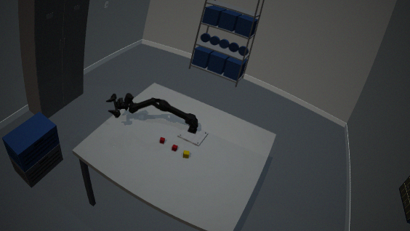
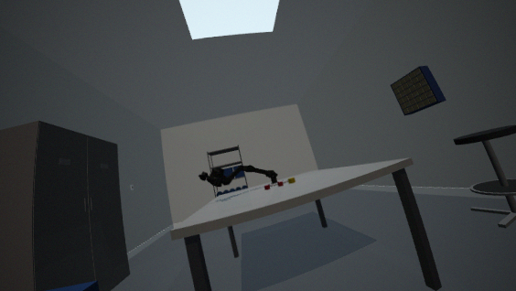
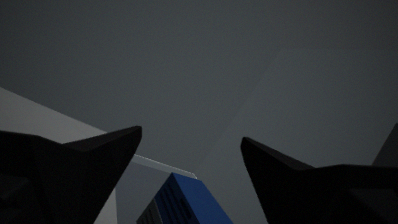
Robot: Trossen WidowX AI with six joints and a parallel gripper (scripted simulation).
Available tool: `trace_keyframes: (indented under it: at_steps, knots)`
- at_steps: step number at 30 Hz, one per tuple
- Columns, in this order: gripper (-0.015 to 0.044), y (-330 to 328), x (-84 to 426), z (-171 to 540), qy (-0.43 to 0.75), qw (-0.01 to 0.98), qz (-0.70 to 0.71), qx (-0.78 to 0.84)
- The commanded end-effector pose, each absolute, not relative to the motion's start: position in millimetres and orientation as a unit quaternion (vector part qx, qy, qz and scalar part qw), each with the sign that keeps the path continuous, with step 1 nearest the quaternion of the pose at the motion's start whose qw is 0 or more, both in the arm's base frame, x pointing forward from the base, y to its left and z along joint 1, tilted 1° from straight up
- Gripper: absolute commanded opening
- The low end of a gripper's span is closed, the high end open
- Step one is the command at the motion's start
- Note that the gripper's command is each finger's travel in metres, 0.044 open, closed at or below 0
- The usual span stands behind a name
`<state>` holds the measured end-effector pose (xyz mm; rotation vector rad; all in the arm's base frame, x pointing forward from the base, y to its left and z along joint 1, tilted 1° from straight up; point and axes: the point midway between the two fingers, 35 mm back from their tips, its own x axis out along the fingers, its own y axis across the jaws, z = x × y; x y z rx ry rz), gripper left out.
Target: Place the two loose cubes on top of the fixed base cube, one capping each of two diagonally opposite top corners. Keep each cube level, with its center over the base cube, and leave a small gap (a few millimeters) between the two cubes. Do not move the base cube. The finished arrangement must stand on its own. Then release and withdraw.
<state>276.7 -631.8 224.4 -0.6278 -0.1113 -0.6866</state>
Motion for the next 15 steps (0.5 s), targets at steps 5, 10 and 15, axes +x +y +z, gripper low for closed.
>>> trace_keyframes:
  at_steps: [5,10,15]
  knots:
    - [0.0269,-621.1,305.4,224.6,-0.029,0.925,-0.326,-0.192]
    - [0.0265,-592.2,340.5,218.2,0.02,0.946,-0.321,-0.037]
    - [0.0265,-548.2,365.4,206.2,0.082,0.937,-0.321,0.108]
